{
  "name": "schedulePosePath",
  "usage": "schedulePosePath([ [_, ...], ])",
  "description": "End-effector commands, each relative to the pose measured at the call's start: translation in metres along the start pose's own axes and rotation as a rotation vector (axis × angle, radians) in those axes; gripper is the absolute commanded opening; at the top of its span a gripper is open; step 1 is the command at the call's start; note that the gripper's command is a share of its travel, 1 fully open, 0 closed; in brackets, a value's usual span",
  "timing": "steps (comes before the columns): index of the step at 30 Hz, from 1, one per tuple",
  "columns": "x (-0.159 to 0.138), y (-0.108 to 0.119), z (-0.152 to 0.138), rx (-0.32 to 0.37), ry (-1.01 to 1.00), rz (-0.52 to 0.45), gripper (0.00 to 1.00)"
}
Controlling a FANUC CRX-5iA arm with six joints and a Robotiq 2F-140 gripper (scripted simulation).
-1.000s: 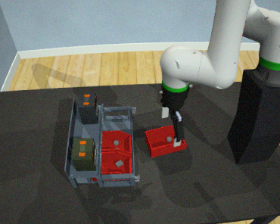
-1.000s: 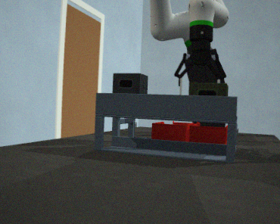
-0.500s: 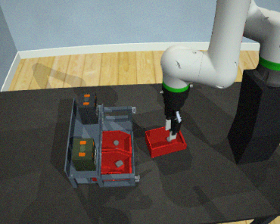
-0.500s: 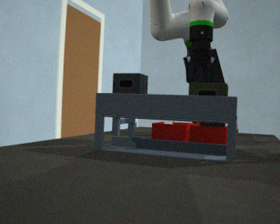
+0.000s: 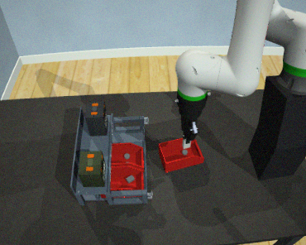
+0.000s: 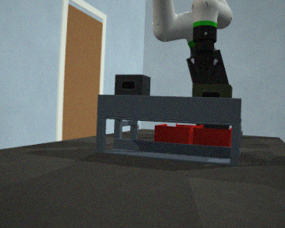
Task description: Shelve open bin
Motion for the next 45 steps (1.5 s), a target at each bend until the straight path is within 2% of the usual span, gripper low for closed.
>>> schedulePosePath([
  [1,0.0001,0.0001,0.0,0.0,0.0,0.0,0.0],
  [17,0.0001,0.0001,0.0,0.0,0.0,0.0,0.0],
  [18,0.0001,0.0001,0.0,0.0,0.0,0.0,0.15],
  [45,0.0001,0.0001,0.0,0.0,0.0,0.0,0.15],
])
Point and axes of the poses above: the point where the finger pads meet when closed, its own y axis back along the fingers, its own z axis across the jaws, x = y × z, the point moved 3 cm from there along y, back along the fingers, and after that the axes turned 8 degrees about -y, right-handed, at the moved point
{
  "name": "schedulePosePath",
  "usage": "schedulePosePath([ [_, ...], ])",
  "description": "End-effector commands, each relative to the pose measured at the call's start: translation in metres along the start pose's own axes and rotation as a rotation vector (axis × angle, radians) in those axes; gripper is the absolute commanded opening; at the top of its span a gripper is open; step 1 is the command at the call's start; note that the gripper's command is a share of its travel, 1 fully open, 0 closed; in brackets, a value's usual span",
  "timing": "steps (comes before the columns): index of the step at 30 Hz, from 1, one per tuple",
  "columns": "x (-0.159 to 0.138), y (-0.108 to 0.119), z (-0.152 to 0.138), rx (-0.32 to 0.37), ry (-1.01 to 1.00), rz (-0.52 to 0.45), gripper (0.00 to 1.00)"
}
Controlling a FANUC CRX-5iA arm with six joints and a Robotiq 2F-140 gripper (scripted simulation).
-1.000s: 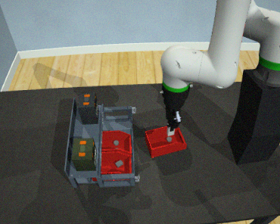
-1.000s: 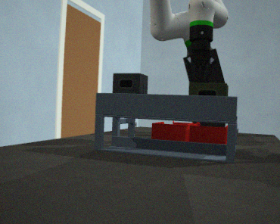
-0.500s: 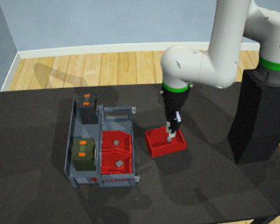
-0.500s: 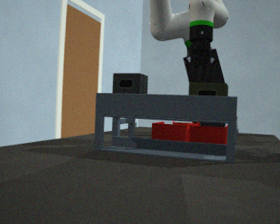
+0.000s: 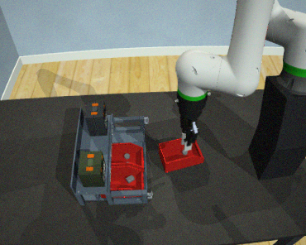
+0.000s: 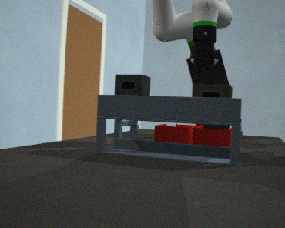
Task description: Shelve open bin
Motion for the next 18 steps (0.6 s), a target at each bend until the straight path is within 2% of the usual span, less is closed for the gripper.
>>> schedulePosePath([
  [1,0.0001,0.0001,0.0,0.0,0.0,0.0,0.15],
  [18,0.0001,-0.0048,0.0,-0.001,0.0,0.001,0.15],
])
Point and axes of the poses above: the point where the finger pads meet when closed, its own y axis back along the fingers, its own z axis across the jaws, x = y × z, the point moved 3 cm from there along y, back along the fingers, and after that the axes turned 8 degrees about -y, right-handed, at the moved point
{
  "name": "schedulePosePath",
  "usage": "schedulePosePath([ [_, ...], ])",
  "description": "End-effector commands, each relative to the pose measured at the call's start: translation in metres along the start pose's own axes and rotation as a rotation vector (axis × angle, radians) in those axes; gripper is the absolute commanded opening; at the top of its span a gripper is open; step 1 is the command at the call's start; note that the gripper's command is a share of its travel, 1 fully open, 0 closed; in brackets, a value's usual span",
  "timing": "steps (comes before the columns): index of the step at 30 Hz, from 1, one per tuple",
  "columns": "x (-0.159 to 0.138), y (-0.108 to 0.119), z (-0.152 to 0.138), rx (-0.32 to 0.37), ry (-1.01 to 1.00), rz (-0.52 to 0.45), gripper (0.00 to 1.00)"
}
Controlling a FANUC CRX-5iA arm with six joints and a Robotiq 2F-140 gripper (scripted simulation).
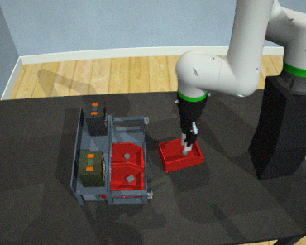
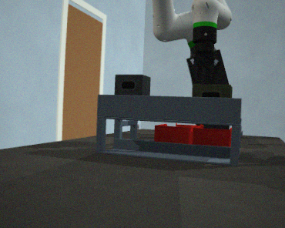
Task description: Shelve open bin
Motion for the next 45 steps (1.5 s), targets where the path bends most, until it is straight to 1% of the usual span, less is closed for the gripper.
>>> schedulePosePath([
  [1,0.0,-0.002,0.0,0.0,0.0,0.001,0.15],
  [6,0.0,-0.007,0.0,0.0,0.0,0.001,0.15],
  [17,0.0,-0.028,0.0,0.0,0.0,0.001,0.15],
  [19,0.0,-0.028,0.0,0.0,0.0,0.001,0.15],
  [34,0.0,-0.055,0.0,0.0,0.0,0.001,0.15],
  [45,0.0,-0.065,0.0,0.0,0.0,0.001,0.15],
])
Point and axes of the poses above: the point where the finger pads meet when closed, its own y axis back along the fingers, its own z axis across the jaws, x = y × z, the point moved 3 cm from there along y, back along the fingers, and after that the axes turned 8 degrees about -y, right-handed, at the moved point
